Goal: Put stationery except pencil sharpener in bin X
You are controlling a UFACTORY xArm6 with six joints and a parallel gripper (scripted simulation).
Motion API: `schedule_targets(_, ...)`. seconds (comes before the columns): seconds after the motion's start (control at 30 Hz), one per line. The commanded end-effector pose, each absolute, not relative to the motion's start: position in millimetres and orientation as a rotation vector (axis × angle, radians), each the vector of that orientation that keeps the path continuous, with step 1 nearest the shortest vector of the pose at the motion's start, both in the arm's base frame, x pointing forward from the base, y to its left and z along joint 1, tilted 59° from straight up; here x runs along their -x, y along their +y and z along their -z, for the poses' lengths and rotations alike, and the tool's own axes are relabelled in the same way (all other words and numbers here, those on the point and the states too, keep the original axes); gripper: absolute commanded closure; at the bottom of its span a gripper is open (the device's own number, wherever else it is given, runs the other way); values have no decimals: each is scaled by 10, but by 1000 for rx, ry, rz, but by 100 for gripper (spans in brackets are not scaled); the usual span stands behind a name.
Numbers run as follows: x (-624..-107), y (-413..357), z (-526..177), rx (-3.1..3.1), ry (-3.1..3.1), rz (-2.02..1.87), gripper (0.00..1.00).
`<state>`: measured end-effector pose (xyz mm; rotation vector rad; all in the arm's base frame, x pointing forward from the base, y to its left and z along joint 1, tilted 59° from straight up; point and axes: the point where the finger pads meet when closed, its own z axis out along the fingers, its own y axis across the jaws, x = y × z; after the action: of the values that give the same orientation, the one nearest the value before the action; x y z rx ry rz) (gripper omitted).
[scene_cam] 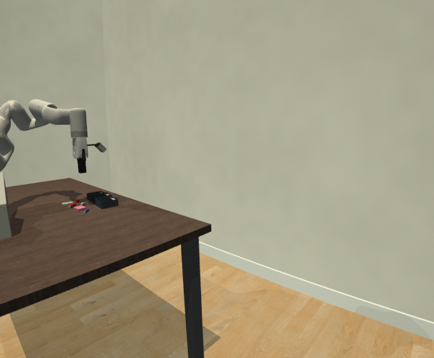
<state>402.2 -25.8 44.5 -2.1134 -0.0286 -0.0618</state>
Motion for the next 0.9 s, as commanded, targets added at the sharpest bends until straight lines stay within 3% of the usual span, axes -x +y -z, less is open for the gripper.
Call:
schedule_targets(0.0,-4293,-122,-177,2114,-26,63,93)
schedule_targets(0.5,-4977,281,547,2113,-25,63,93)
schedule_targets(0.87,-4978,303,561,2113,-25,63,93)
